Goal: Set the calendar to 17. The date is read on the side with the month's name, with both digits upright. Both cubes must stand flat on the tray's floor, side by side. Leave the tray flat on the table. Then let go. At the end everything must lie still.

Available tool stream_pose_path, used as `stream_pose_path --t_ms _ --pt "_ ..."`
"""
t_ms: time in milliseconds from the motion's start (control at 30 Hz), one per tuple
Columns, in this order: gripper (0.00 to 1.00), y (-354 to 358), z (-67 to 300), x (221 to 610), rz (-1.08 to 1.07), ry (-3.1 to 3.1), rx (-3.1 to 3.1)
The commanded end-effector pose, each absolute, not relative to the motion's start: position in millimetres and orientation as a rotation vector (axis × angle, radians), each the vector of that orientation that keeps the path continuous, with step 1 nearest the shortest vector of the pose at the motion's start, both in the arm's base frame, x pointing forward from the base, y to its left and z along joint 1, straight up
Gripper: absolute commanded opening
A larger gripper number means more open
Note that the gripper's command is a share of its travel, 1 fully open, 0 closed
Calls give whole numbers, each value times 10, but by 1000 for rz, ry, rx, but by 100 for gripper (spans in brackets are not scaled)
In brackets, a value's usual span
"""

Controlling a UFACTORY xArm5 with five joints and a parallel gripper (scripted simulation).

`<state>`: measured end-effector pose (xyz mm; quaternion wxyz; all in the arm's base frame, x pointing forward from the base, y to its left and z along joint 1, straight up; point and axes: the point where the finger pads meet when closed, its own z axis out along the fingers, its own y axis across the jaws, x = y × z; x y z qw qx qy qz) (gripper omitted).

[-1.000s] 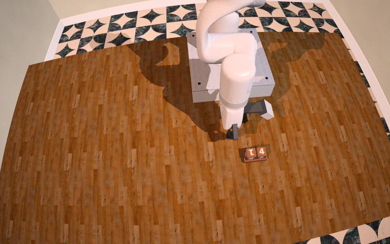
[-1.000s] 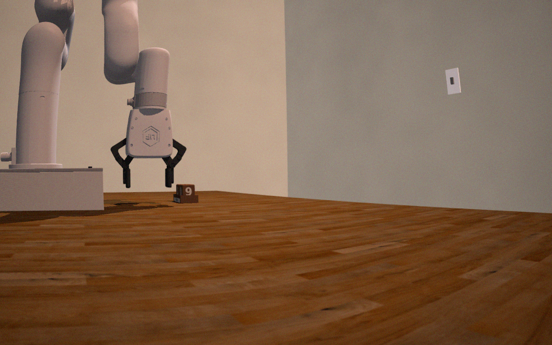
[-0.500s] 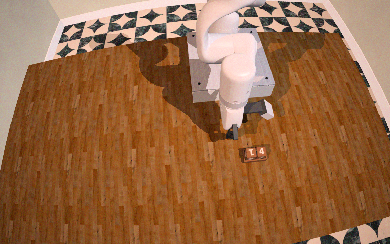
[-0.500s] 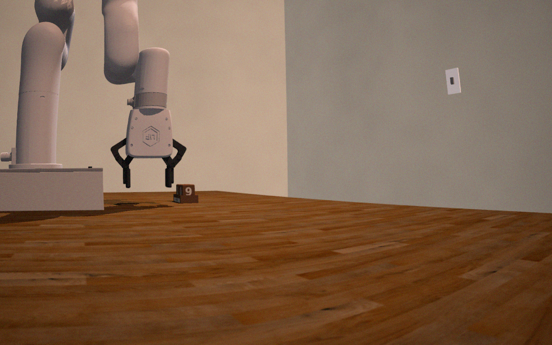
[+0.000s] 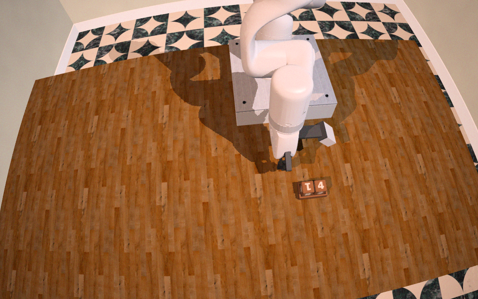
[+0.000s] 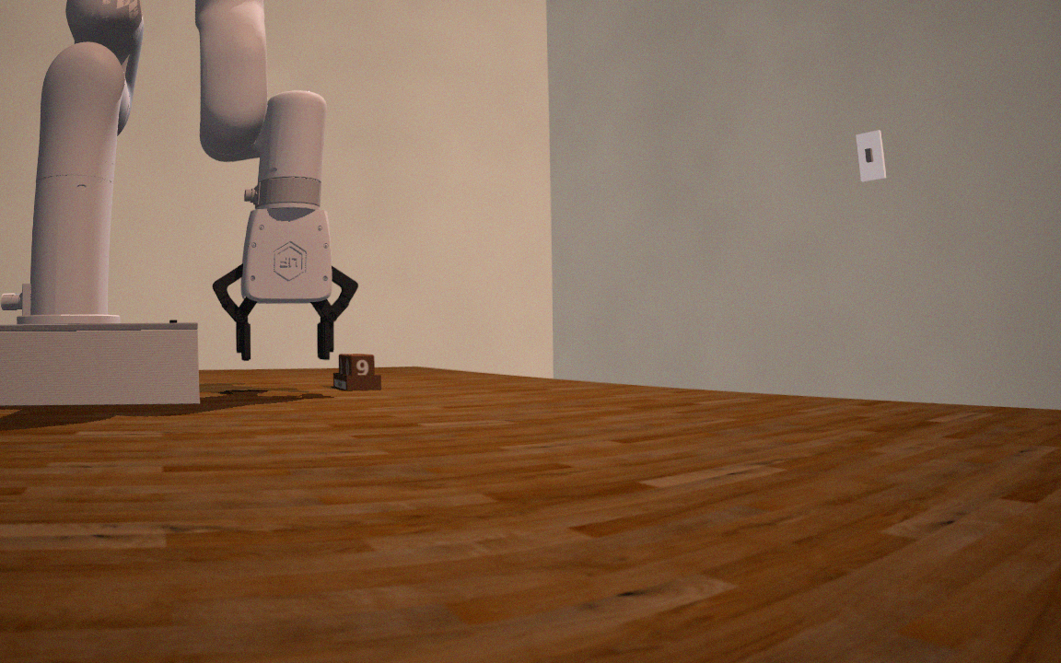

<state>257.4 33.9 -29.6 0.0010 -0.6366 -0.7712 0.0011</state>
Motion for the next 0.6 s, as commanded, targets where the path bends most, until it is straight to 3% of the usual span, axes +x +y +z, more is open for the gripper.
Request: stream_pose_path --t_ms 0,567 --pt "100 341 -214 2586 0 -2423 -2000" --pt "100 443 -93 2750 0 -2423 -2000"
